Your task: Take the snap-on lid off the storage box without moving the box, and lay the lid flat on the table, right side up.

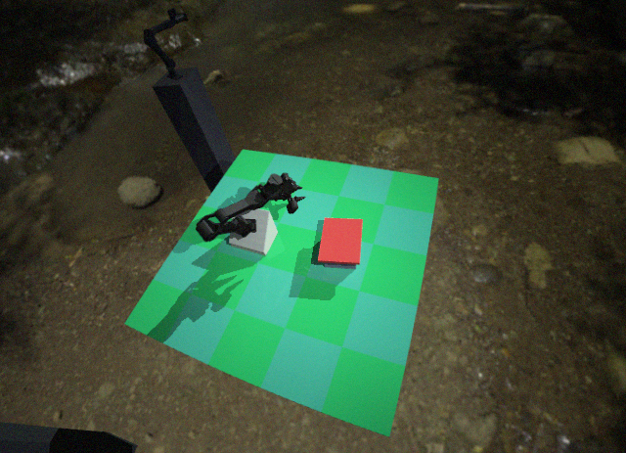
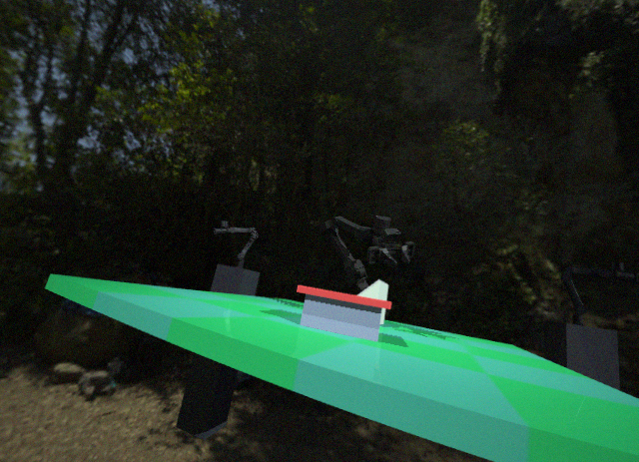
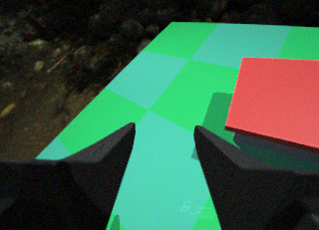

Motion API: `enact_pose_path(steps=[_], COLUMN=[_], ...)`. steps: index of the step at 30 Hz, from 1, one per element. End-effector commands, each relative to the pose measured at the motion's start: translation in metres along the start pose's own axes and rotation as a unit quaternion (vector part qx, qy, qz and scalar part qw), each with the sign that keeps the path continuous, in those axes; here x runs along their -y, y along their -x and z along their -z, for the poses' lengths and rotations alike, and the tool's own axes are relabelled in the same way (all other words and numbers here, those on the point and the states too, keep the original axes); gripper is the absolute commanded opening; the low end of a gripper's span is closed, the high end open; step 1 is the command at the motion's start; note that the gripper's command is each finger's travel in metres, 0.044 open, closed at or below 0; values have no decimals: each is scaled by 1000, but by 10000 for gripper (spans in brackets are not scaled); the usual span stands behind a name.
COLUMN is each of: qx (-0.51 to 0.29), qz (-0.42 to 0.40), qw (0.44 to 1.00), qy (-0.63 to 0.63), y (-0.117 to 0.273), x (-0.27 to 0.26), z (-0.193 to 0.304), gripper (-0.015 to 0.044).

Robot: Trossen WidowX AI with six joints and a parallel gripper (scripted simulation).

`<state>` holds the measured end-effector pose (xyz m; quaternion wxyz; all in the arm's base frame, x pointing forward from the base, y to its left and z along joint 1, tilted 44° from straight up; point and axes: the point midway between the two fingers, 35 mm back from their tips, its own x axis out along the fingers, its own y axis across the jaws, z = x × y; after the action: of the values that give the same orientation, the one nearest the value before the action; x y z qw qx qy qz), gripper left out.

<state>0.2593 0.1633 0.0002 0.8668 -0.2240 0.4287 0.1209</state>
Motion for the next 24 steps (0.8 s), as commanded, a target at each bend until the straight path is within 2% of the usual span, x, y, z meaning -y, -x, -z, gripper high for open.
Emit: enact_pose_path(steps=[1, 11, 14, 24], qx=[52, 130, 163, 167], qz=[116, 188, 206, 207], qw=[927, 766, 696, 689], qy=[-353, -601, -668, -674], y=[1, 10, 15, 15], x=[74, 135, 154, 156], z=[-11, -8, -4, -4], gripper=[235, 235, 235, 235])
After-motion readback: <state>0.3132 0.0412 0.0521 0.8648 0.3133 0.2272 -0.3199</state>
